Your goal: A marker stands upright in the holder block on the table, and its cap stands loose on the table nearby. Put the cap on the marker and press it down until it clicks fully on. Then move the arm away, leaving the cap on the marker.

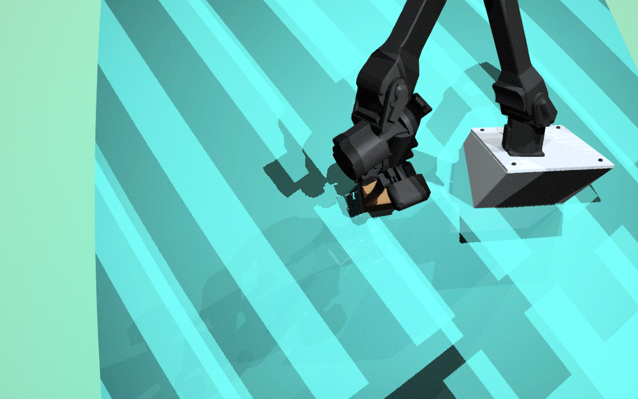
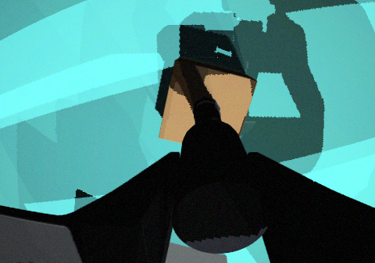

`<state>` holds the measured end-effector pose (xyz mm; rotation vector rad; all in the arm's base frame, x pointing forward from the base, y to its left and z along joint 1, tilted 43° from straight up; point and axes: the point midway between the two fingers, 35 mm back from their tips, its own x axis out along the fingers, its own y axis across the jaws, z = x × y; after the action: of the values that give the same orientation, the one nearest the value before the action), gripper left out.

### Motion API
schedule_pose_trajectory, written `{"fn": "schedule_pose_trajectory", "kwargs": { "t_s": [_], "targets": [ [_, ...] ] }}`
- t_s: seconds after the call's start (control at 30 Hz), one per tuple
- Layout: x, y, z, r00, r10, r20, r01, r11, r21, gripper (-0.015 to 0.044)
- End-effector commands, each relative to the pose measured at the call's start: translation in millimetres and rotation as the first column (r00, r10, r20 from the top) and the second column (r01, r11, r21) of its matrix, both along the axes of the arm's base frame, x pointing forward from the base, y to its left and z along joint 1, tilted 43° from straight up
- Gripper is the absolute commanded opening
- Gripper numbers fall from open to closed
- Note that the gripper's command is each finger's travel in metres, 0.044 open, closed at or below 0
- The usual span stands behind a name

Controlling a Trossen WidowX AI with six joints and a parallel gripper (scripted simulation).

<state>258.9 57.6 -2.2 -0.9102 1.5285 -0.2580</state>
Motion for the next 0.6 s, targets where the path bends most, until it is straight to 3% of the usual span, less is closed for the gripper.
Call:
{"fn": "schedule_pose_trajectory", "kwargs": {
  "t_s": [0.0, 0.57],
  "targets": [
    [-0.7, -2.9, -2.1, 1.0, 0.003, -0.003, -0.003, 1.0, -0.005, 0.0],
    [2.9, -20.6, -22.5, 1.0, 0.004, -0.003, -0.004, 1.0, -0.004, 0.0]
  ]
}}
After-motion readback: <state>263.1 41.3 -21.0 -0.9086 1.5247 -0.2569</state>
